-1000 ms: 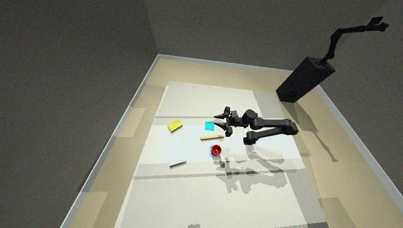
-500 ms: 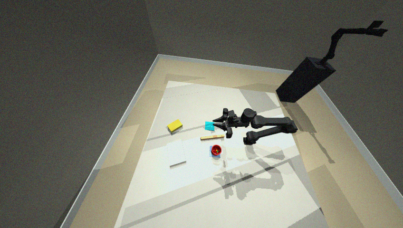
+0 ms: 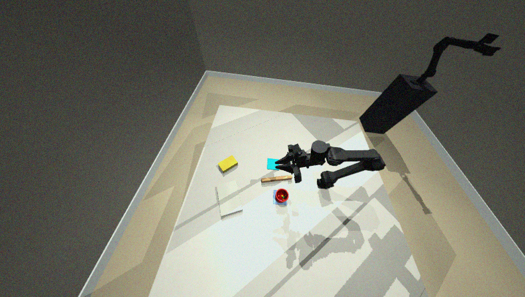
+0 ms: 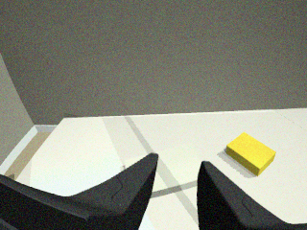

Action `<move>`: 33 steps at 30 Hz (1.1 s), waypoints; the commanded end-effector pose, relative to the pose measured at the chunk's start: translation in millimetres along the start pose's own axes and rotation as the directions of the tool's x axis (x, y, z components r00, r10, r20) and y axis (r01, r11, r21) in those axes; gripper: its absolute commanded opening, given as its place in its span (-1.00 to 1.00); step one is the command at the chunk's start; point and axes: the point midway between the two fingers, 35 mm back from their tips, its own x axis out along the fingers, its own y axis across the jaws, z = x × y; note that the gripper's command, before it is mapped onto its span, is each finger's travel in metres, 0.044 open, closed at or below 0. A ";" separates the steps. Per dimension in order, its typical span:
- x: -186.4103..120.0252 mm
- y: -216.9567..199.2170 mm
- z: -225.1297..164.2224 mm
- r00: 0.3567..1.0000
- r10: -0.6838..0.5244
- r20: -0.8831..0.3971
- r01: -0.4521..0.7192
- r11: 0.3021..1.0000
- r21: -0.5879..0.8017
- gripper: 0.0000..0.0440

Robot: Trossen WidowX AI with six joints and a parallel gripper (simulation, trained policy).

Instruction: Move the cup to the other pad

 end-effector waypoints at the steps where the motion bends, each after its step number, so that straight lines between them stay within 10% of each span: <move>1: 2.5 4.5 -2.1 0.999 0.007 -0.039 -0.006 0.999 0.036 -0.50; 33: 15.4 44.9 -34.5 0.888 -0.002 -0.461 0.201 0.901 0.384 -0.42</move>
